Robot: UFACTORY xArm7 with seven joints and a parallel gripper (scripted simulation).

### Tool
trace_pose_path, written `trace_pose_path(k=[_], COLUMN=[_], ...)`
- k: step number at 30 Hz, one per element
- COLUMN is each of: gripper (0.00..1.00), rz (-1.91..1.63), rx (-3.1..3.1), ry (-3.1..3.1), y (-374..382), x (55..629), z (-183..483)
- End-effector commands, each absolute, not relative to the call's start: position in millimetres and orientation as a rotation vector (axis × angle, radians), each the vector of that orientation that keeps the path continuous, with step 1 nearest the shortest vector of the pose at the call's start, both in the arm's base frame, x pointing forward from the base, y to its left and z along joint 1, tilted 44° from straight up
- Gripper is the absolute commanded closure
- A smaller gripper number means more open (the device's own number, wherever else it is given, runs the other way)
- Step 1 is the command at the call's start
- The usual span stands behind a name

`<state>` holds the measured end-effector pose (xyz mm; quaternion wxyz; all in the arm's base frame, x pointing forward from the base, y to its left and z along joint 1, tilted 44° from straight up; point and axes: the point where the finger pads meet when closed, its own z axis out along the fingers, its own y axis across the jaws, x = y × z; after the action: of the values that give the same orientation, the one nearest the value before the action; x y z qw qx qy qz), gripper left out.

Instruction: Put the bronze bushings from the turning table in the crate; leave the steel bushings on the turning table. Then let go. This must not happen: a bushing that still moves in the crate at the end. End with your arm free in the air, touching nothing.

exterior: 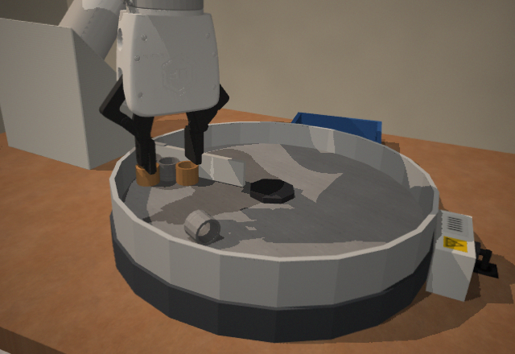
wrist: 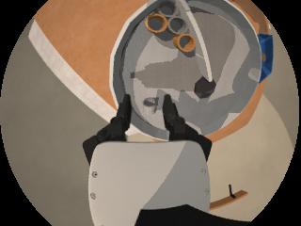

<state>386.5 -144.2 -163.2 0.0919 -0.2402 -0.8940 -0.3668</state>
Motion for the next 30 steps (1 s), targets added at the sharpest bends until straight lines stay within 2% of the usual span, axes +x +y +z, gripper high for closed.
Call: trace_pose_path(k=[1,7,16,30], gripper=[0.46,0.46,0.46,0.46], rz=[-1.089,-1.085,-1.085,-1.085], rx=[-0.742,-0.744,-0.744,-0.744], ry=[-2.654,-2.657,-2.657,-2.657], y=[-146,-143,-104,-102], x=[386,386,386,386], z=[-163,-166,-206,-207])
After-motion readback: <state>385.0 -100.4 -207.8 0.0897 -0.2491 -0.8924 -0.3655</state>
